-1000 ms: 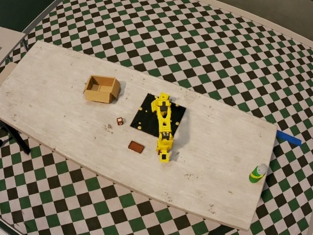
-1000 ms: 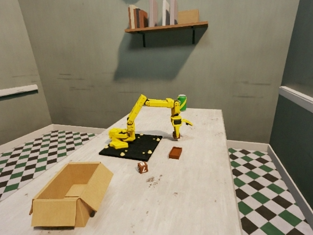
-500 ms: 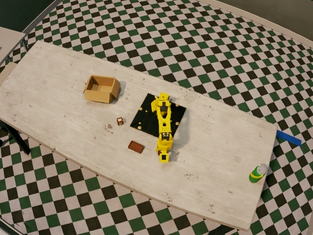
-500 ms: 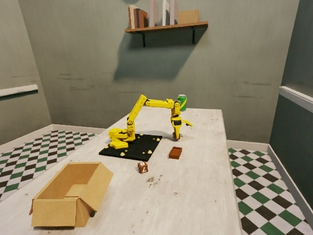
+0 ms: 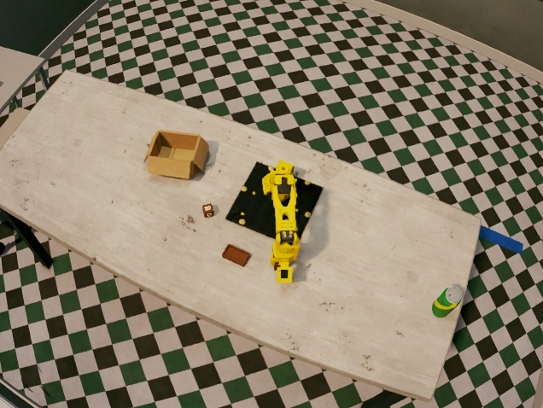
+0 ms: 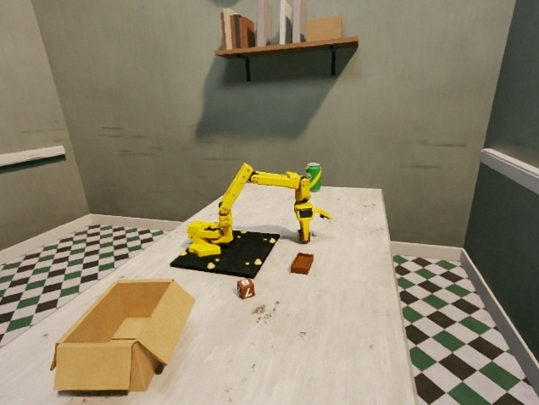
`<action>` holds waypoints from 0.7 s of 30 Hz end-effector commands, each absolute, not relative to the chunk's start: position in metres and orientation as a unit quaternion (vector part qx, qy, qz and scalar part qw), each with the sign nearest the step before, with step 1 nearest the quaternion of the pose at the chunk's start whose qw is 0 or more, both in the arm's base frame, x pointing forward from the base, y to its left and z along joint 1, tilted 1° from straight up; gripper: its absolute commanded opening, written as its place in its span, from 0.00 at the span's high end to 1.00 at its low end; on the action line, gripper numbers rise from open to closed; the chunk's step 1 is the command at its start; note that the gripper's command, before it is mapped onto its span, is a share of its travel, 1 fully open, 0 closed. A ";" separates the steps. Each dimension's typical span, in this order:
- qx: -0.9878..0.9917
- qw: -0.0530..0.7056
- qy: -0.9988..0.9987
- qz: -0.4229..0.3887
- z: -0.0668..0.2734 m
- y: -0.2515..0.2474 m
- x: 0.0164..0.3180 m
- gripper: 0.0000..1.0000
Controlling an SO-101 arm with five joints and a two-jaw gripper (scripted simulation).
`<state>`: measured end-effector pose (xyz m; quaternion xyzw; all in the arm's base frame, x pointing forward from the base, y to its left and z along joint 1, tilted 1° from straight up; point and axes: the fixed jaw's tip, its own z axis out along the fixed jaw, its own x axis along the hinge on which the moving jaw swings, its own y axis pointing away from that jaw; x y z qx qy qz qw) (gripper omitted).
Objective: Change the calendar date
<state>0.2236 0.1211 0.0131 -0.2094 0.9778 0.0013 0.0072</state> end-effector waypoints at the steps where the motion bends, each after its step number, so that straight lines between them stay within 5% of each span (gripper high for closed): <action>1: -0.209 -0.004 0.978 -0.001 0.006 0.119 0.221 1.00; 14: -0.209 -0.004 0.978 -0.001 0.003 0.119 0.221 0.99; 21: -0.209 -0.004 0.978 -0.001 0.003 0.119 0.221 0.86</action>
